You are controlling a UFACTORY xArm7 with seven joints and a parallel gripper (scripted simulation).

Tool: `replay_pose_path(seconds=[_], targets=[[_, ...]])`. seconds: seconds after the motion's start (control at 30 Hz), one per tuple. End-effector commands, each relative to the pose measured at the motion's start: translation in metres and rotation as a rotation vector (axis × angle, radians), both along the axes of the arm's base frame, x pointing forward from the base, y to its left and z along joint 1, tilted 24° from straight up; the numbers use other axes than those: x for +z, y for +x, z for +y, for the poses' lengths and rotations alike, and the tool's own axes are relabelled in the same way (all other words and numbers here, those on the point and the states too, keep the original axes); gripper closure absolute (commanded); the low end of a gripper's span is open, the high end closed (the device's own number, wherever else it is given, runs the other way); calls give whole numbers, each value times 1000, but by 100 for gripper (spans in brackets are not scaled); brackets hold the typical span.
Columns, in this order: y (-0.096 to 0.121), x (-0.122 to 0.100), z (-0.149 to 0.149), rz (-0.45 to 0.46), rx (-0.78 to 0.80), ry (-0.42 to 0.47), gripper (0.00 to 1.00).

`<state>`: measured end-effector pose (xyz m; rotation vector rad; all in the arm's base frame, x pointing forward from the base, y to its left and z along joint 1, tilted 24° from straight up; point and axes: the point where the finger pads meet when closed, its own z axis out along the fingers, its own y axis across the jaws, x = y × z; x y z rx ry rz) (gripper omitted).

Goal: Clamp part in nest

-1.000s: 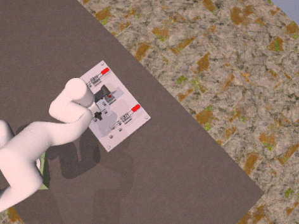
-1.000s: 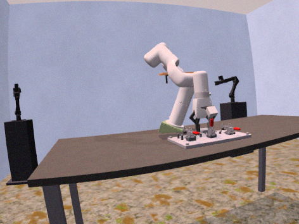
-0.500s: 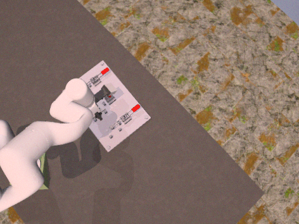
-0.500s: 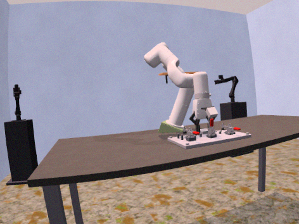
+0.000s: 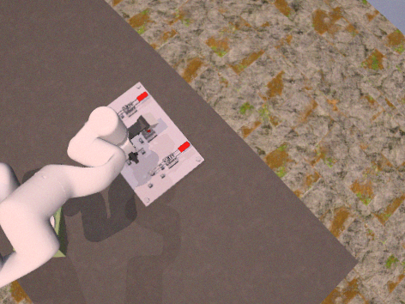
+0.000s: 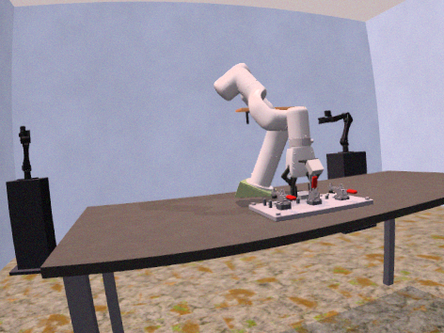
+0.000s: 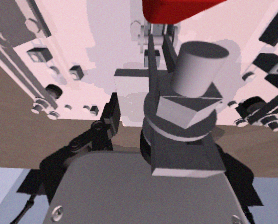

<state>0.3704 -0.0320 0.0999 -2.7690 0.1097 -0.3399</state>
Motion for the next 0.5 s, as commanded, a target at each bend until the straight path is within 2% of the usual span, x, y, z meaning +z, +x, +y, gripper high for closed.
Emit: replay_pose_path(seconds=[0.0, 0.47], targets=[[1, 1, -1, -2, -1, -1, 100], [2, -1, -1, -3, -1, -1, 100]])
